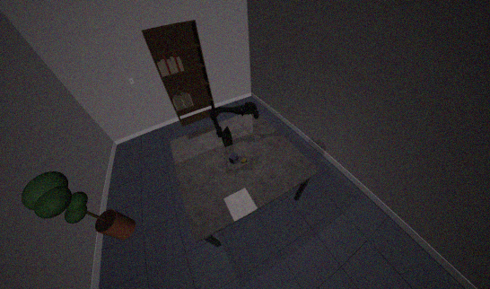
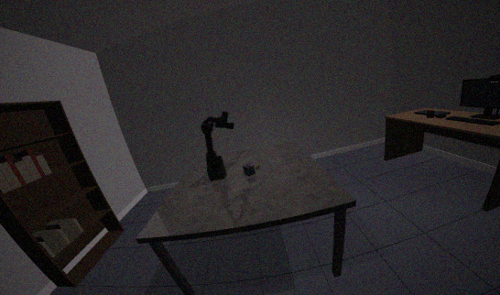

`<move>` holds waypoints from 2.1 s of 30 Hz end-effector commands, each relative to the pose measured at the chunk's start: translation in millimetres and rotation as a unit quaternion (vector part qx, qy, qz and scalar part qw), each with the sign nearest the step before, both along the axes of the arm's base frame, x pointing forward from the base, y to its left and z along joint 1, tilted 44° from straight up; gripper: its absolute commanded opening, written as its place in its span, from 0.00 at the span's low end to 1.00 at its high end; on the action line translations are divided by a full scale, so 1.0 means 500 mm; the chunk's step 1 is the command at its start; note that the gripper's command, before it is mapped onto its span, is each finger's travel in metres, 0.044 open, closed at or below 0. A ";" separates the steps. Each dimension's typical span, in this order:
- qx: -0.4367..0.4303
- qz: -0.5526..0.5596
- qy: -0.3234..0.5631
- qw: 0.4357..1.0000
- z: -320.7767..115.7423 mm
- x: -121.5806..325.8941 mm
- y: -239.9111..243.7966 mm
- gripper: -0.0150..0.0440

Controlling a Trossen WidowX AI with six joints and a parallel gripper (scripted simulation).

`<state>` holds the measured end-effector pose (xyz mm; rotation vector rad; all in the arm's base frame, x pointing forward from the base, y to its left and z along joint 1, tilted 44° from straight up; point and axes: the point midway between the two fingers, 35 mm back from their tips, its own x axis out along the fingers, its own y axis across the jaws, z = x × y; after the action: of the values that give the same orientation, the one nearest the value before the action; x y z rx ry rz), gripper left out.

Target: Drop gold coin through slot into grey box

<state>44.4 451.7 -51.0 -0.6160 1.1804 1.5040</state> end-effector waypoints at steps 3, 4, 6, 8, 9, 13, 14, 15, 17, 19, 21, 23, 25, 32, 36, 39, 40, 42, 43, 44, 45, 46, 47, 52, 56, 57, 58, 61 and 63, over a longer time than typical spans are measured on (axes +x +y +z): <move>-0.081 -0.165 0.008 0.983 -0.029 0.102 -0.041 0.53; -0.093 -0.191 0.009 0.977 -0.032 0.118 -0.049 0.53; -0.128 -0.279 0.011 0.952 -0.041 0.169 -0.075 0.53; -0.167 -0.386 0.012 0.907 -0.051 0.231 -0.113 0.53; -0.184 -0.438 0.011 0.880 -0.054 0.261 -0.134 0.53; -0.229 -0.608 0.003 0.760 -0.062 0.356 -0.218 0.53; -0.236 -0.642 0.000 0.729 -0.062 0.376 -0.239 0.53; -0.242 -0.675 -0.003 0.697 -0.063 0.394 -0.259 0.53; -0.249 -0.733 -0.011 0.632 -0.061 0.428 -0.301 0.53; -0.253 -0.785 -0.021 0.565 -0.059 0.459 -0.343 0.53; -0.252 -0.831 -0.032 0.496 -0.055 0.487 -0.386 0.53; -0.247 -0.870 -0.045 0.424 -0.049 0.512 -0.430 0.53; -0.239 -0.903 -0.058 0.353 -0.043 0.535 -0.475 0.53; -0.180 -0.972 -0.118 0.097 -0.008 0.597 -0.637 0.53; -0.137 -0.978 -0.154 -0.016 0.016 0.612 -0.714 0.53; -0.134 -0.978 -0.155 -0.021 0.017 0.612 -0.718 0.53; -0.134 -0.978 -0.155 -0.021 0.017 0.612 -0.718 0.53; -0.134 -0.978 -0.155 -0.021 0.017 0.612 -0.718 0.53; -0.134 -0.978 -0.155 -0.021 0.017 0.612 -0.718 0.53; -0.134 -0.978 -0.155 -0.021 0.017 0.612 -0.718 0.53; -0.134 -0.978 -0.155 -0.021 0.013 0.612 -0.722 0.53; -0.134 -0.978 -0.156 -0.021 0.001 0.612 -0.733 0.53; -0.134 -0.978 -0.156 -0.021 -0.017 0.611 -0.751 0.53; -0.134 -0.978 -0.156 -0.021 -0.033 0.610 -0.767 0.53; -0.134 -0.978 -0.156 -0.021 -0.047 0.609 -0.782 0.53; -0.134 -0.978 -0.156 -0.021 -0.052 0.608 -0.787 0.53; -0.134 -0.978 -0.157 -0.021 -0.054 0.608 -0.789 0.53; -0.134 -0.978 -0.157 -0.021 -0.054 0.608 -0.789 0.53; -0.134 -0.978 -0.156 -0.021 -0.056 0.608 -0.790 0.53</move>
<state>350.8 60.5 -75.2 0.7403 0.5517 -1.4630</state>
